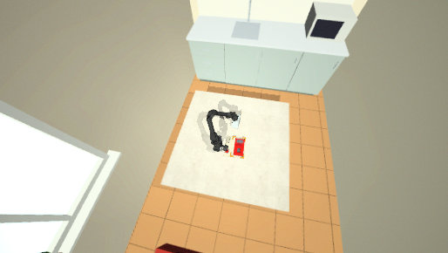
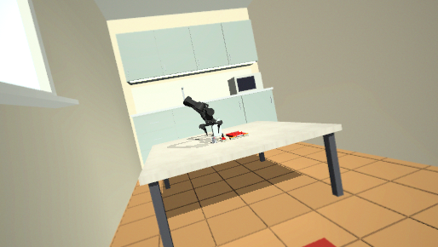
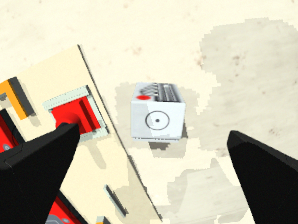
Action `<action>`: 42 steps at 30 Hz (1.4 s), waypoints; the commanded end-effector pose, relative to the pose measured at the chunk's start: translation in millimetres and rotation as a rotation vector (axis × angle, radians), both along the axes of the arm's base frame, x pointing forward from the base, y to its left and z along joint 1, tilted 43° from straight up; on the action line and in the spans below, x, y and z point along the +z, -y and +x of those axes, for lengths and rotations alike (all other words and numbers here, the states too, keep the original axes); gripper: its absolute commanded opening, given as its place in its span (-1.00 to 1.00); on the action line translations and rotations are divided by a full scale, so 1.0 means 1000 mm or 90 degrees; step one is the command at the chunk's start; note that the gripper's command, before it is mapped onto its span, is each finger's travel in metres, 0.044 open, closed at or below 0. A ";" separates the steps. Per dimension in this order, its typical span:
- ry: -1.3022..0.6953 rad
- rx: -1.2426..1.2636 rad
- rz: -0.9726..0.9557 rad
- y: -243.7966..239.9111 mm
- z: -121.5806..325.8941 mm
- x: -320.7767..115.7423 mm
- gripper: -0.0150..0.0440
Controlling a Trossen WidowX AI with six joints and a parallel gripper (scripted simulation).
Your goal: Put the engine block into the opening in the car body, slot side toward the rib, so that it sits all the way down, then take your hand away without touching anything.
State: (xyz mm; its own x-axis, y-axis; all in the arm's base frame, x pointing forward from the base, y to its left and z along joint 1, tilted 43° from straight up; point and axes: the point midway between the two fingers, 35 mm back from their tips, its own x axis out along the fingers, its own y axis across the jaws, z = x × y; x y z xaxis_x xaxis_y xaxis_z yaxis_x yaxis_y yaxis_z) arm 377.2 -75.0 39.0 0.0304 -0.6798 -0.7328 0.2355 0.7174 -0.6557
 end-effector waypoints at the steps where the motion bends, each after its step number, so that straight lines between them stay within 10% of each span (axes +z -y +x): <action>1: -0.005 -0.001 -0.002 0.006 -0.002 -0.006 1.00; 31: -0.005 -0.001 -0.004 0.039 -0.001 -0.039 1.00; 42: -0.005 -0.001 -0.004 0.039 -0.001 -0.039 0.02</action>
